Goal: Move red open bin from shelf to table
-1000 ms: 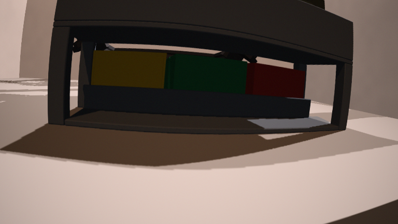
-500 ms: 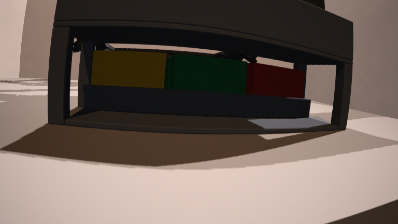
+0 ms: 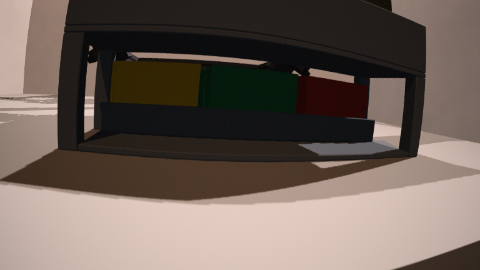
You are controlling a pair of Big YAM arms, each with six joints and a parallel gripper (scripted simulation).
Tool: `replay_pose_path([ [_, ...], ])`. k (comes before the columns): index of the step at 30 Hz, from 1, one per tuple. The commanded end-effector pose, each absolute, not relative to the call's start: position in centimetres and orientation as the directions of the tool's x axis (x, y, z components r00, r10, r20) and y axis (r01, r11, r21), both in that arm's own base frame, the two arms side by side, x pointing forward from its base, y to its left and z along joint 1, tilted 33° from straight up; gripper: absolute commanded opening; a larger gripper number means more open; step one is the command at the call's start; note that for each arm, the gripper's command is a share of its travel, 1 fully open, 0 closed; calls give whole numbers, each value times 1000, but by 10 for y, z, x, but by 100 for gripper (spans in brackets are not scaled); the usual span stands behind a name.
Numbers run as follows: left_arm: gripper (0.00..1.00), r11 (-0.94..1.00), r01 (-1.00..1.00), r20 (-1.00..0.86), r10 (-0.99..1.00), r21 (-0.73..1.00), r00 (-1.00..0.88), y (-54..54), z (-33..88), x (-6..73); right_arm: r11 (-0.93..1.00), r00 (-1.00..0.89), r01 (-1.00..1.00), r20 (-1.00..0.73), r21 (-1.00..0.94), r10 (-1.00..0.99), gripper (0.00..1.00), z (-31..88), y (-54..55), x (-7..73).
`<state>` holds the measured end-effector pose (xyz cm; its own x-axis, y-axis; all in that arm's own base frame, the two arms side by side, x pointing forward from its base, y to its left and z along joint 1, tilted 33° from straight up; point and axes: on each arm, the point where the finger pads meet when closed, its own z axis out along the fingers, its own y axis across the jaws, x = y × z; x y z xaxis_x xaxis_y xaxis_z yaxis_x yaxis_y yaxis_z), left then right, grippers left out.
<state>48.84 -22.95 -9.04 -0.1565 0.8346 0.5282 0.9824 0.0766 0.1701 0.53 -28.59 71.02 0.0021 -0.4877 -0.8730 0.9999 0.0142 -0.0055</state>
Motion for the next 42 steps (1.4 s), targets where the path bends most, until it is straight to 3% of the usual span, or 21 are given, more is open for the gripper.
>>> replay_pose_path([
  [1,0,49,966,460,872,254,-166,-278,-45,505,4,2,1000,-849,0,-529,100,721,-270,1],
  [42,0,51,964,455,874,259,-168,-279,-47,500,4,2,1000,-849,0,-529,100,721,-270,1],
])
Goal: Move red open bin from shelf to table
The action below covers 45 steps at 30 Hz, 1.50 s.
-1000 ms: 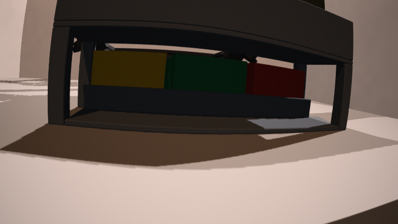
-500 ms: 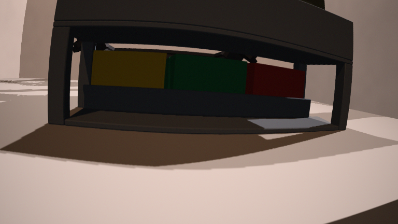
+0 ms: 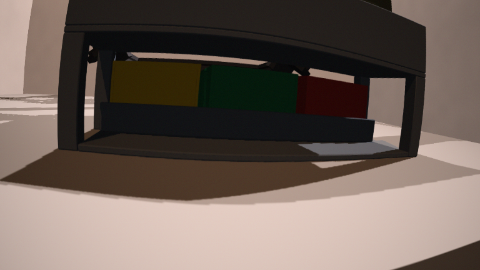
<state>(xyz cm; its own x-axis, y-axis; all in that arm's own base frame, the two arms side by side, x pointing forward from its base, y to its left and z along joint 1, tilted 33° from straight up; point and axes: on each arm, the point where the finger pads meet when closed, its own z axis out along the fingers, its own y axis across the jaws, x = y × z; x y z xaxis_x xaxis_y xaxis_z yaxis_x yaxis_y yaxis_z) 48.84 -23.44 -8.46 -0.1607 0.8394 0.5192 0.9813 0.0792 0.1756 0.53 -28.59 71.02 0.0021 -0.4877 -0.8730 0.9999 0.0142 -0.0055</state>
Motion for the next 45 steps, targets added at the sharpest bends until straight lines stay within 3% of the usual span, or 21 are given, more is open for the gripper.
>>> replay_pose_path([
  [1,0,48,968,467,870,246,-162,-274,-54,492,4,2,1000,-849,0,-529,100,721,-270,1],
  [26,0,54,963,446,878,265,-172,-284,-57,462,4,2,1000,-849,0,-529,100,721,-270,1],
  [45,0,48,972,476,866,230,-156,-272,-83,388,4,2,1000,-849,0,-529,100,721,-270,1],
])
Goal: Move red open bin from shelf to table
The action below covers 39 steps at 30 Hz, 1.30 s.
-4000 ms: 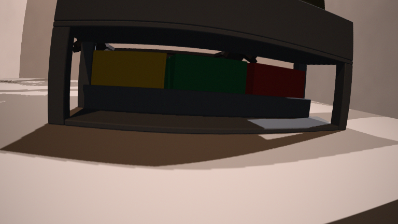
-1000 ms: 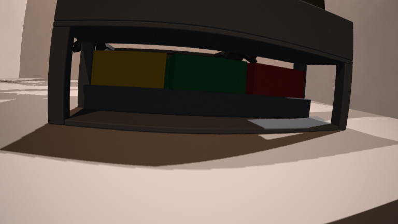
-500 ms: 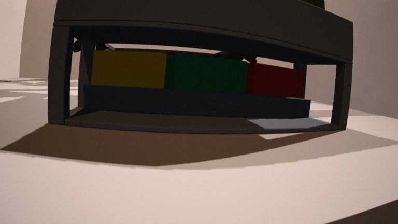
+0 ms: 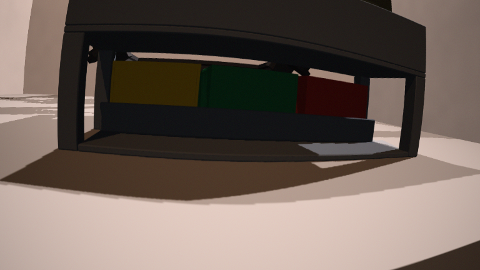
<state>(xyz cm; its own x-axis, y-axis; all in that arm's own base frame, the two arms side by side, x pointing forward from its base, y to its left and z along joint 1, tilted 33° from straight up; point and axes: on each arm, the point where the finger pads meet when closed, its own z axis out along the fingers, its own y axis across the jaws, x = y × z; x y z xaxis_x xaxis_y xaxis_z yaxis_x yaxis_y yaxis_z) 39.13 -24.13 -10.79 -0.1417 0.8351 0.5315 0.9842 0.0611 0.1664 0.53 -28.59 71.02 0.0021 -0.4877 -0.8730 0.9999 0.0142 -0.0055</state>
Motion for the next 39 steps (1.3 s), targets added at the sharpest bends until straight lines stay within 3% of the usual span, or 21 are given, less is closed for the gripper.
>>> replay_pose_path([
  [1,0,49,972,475,866,229,-155,-272,-84,384,4,2,1000,-849,0,-529,100,721,-270,1],
  [39,0,54,971,463,872,233,-159,-284,-100,302,4,2,1000,-849,0,-529,100,721,-270,1],
])
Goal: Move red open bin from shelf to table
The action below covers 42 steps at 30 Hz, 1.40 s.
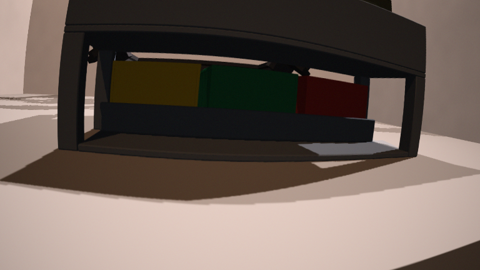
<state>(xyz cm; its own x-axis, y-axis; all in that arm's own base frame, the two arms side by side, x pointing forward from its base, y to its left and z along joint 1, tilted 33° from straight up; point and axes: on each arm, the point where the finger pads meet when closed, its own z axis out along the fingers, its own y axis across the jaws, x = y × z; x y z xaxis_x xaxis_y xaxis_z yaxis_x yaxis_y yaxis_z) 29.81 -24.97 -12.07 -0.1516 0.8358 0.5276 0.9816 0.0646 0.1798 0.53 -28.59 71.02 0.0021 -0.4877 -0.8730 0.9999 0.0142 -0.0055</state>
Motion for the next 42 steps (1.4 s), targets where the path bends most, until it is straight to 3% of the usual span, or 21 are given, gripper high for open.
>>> replay_pose_path([
  [1,0,53,971,463,872,233,-159,-284,-101,301,4,2,1000,-849,0,-529,100,721,-270,1],
  [42,0,44,965,430,889,258,-156,-300,-93,302,4,2,1000,-849,0,-529,100,721,-270,1],
])
